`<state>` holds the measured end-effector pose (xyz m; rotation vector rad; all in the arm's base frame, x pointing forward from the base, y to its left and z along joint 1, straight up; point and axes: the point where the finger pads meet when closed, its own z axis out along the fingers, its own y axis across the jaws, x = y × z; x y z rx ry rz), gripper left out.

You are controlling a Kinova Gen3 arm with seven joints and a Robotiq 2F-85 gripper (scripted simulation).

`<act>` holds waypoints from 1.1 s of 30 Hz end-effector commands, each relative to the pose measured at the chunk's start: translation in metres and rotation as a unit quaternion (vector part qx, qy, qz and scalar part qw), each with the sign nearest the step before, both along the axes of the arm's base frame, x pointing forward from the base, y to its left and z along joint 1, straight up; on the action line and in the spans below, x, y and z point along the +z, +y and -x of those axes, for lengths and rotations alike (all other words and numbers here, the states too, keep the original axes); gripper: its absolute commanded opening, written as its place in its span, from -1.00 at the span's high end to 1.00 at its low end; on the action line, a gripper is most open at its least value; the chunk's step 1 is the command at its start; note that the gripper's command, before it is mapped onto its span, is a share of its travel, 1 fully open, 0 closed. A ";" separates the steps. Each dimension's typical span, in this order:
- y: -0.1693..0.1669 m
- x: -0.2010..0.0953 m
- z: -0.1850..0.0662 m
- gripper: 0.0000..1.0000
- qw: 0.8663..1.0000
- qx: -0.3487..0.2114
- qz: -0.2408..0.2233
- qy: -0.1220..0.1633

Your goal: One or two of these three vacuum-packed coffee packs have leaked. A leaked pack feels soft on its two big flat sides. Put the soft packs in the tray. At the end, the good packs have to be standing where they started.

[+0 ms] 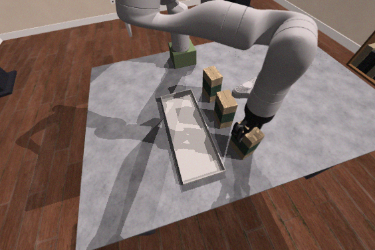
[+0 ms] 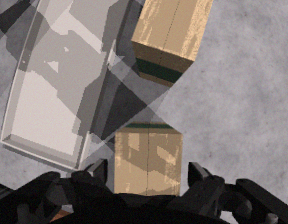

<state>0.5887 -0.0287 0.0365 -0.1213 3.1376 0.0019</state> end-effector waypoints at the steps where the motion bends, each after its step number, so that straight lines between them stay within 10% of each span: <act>1: 0.000 0.001 -0.001 -0.71 1.000 0.000 0.000 -0.001; 20: 0.000 0.001 -0.001 -0.71 1.000 0.000 0.000 -0.001; 21: 0.000 0.001 -0.001 0.46 1.000 0.000 0.000 -0.001; 33: 0.000 0.001 -0.001 0.46 1.000 0.000 0.000 -0.001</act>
